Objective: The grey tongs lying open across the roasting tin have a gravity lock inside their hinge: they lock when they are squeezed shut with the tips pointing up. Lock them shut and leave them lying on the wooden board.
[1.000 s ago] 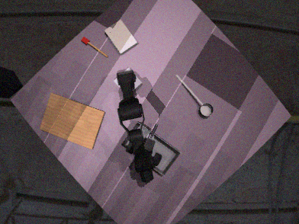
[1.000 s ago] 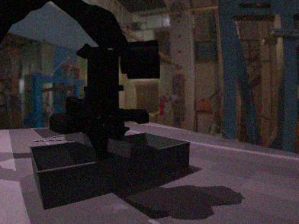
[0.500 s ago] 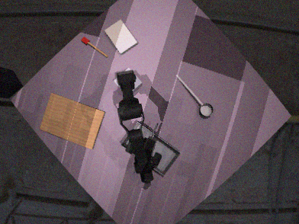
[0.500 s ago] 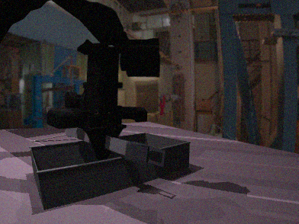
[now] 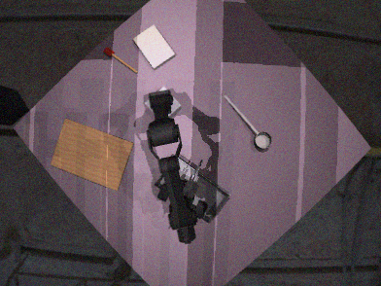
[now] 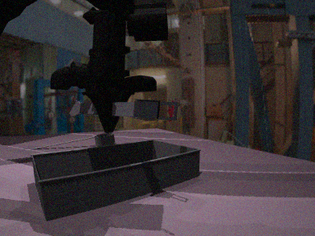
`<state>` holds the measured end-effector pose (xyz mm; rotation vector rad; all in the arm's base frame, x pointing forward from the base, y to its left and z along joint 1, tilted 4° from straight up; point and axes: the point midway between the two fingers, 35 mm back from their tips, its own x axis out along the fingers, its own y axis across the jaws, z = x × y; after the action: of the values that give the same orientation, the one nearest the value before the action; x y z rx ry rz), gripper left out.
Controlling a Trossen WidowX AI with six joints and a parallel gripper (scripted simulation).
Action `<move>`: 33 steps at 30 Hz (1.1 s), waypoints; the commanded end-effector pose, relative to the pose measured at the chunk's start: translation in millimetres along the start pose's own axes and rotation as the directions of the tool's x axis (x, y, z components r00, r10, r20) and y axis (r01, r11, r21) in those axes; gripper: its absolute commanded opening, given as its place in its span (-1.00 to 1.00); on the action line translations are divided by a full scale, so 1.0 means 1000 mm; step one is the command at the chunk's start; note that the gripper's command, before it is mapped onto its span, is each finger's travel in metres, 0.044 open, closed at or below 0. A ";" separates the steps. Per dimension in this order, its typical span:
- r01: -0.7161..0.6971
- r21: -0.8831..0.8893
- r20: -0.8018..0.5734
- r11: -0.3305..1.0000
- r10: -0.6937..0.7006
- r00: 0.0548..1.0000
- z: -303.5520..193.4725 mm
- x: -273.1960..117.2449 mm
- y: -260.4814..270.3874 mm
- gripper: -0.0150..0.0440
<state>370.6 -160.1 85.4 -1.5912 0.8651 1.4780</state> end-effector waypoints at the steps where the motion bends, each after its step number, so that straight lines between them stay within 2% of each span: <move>1: 0.000 0.039 0.000 0.999 0.000 1.000 -0.001 0.000 0.001 -1.00; 8: -0.001 0.288 -0.001 0.958 0.002 1.000 -0.009 0.000 0.010 -1.00; 16: 0.000 0.572 -0.003 0.820 0.002 1.000 -0.019 0.000 0.022 -1.00; 25: 0.001 0.821 -0.004 0.570 0.004 1.000 -0.029 0.000 0.035 -1.00; 33: 0.003 0.958 -0.005 0.288 0.006 1.000 -0.038 0.000 0.047 -1.00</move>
<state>348.3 -209.9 80.9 -0.6944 1.3711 0.6686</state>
